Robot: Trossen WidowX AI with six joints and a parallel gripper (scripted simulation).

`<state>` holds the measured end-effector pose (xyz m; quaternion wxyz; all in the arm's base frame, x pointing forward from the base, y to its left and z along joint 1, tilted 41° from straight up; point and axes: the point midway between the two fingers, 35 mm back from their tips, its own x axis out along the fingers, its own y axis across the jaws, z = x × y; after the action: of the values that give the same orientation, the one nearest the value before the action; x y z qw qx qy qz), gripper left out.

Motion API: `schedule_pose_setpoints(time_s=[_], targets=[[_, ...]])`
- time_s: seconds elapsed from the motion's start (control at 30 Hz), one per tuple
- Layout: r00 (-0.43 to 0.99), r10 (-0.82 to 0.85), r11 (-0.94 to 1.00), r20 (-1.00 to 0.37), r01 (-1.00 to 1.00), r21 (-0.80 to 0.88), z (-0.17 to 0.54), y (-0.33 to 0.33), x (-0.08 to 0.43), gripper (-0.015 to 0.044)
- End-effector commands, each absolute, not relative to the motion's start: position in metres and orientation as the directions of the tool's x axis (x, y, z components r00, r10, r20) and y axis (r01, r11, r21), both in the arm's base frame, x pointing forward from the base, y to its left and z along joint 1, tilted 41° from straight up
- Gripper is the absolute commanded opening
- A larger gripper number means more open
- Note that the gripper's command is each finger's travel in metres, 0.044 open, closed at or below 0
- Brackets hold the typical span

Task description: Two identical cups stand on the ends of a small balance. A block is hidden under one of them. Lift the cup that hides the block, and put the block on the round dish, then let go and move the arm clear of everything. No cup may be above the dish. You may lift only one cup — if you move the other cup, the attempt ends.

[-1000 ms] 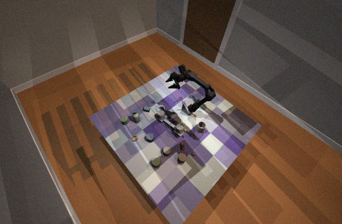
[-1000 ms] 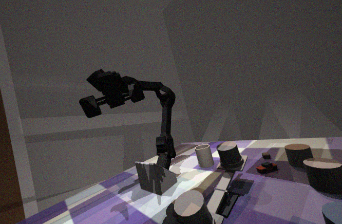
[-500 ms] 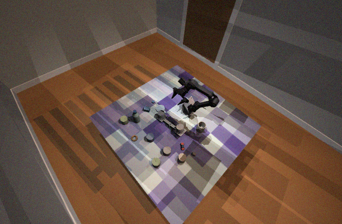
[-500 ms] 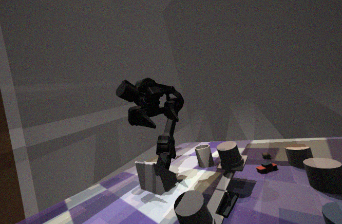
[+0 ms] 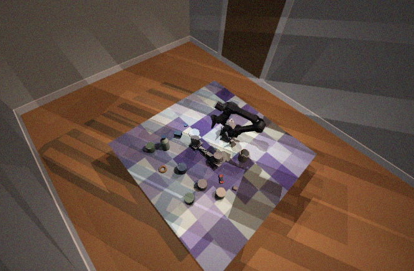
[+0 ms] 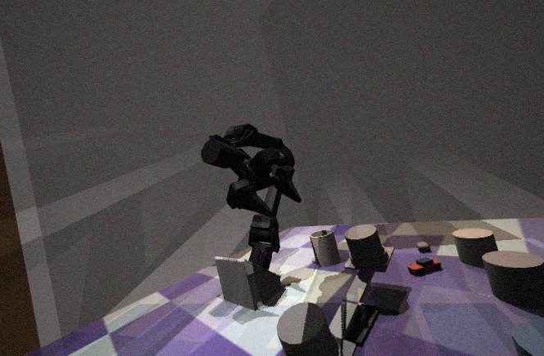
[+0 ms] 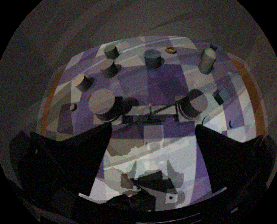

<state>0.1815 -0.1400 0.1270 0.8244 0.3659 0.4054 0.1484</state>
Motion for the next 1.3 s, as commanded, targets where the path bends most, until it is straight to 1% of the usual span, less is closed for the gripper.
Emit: schedule_pose_setpoints(time_s=[0.0,0.27,0.57,0.87,1.27], targets=[[0.585,0.567,0.642,-0.580,0.128,0.756,0.121,-0.145,0.188,0.0440],[0.484,0.616,0.521,-0.621,0.340,0.783,0.103,-0.155,0.205,0.0440],[0.366,0.654,0.395,-0.662,0.580,0.712,0.078,-0.165,0.227,0.0440],[0.243,0.673,0.284,-0.698,0.787,0.548,0.048,-0.170,0.250,0.0440],[0.076,0.668,0.146,-0.740,0.962,0.230,0.003,-0.170,0.280,0.0440]])
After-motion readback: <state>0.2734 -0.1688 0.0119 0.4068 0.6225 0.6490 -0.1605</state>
